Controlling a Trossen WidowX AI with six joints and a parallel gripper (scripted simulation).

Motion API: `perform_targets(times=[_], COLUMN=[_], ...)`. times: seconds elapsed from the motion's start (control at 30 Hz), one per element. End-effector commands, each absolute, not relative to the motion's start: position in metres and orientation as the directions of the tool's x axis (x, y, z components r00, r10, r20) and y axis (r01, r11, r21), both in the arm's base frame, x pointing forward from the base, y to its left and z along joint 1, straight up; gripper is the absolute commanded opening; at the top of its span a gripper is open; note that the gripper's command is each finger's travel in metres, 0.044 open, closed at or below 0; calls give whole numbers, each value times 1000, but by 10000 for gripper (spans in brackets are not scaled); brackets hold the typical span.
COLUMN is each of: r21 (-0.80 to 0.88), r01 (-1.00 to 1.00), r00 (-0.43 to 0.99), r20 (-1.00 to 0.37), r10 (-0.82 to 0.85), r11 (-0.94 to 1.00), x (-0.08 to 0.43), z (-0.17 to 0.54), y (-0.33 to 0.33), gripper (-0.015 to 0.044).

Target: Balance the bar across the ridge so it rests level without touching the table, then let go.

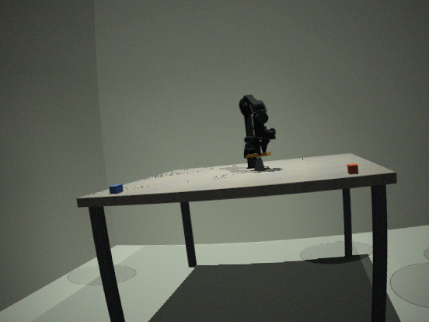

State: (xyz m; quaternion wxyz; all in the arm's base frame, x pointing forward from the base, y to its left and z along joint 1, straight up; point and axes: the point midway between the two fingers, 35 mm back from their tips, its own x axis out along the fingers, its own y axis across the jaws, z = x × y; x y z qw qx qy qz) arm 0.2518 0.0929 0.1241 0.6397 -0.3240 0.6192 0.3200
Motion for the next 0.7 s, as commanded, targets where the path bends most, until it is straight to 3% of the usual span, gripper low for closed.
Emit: perform_targets(times=[0.0, 0.67], r21=[-17, -17], r01=[-809, -809], r00=[28, 28], r20=[-1000, -1000], r10=[10, 10], r11=[588, 588], x=[252, 252], z=[123, 122], y=[93, 93], gripper=[0, 0])
